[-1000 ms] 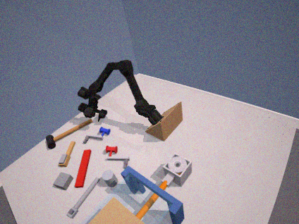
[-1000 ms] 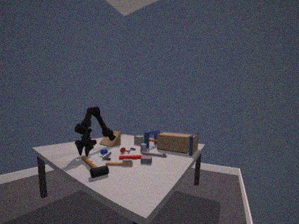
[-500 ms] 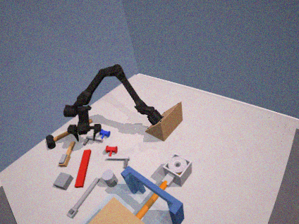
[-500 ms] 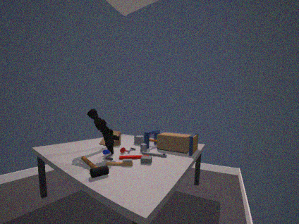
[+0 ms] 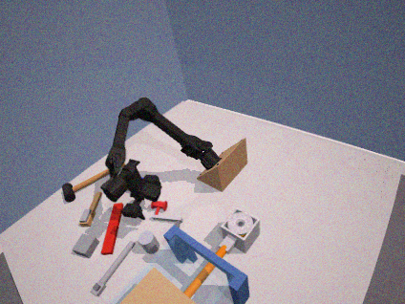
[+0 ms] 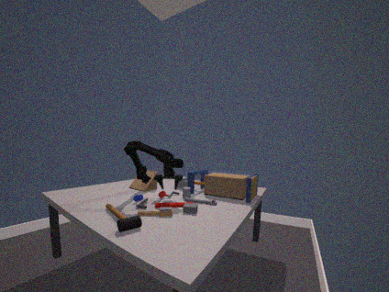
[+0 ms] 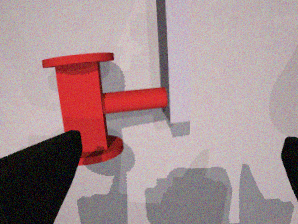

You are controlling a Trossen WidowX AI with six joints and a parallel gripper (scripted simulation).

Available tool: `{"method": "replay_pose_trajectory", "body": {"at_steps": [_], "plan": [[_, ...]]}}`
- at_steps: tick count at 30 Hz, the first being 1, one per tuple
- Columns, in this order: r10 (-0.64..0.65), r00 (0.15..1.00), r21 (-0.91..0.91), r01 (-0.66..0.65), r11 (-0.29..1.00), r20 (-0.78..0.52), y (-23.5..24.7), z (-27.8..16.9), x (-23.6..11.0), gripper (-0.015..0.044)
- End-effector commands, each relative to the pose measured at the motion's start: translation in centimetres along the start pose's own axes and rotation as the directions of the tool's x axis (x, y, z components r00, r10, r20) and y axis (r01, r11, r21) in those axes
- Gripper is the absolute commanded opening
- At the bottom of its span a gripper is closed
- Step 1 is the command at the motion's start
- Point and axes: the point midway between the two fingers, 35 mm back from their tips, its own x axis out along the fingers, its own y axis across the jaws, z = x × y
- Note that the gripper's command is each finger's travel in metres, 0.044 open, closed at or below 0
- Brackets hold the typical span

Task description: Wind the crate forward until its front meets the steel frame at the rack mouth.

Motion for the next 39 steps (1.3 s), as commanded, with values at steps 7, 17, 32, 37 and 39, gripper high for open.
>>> {"method": "replay_pose_trajectory", "body": {"at_steps": [7,17,32,37,39], "plan": [[0.050,0.997,-0.167,-0.061,0.984,-0.065,0.3,2.3,-0.3,0.0440],[0.050,0.997,-0.167,-0.061,0.984,-0.065,0.2,4.1,2.1,0.0440],[0.050,0.997,-0.167,-0.061,0.984,-0.065,0.1,6.2,4.4,0.0440],[0.050,0.997,-0.167,-0.061,0.984,-0.065,0.0,6.3,4.5,0.0440],[0.050,0.997,-0.167,-0.061,0.984,-0.065,0.0,6.3,4.5,0.0440]]}}
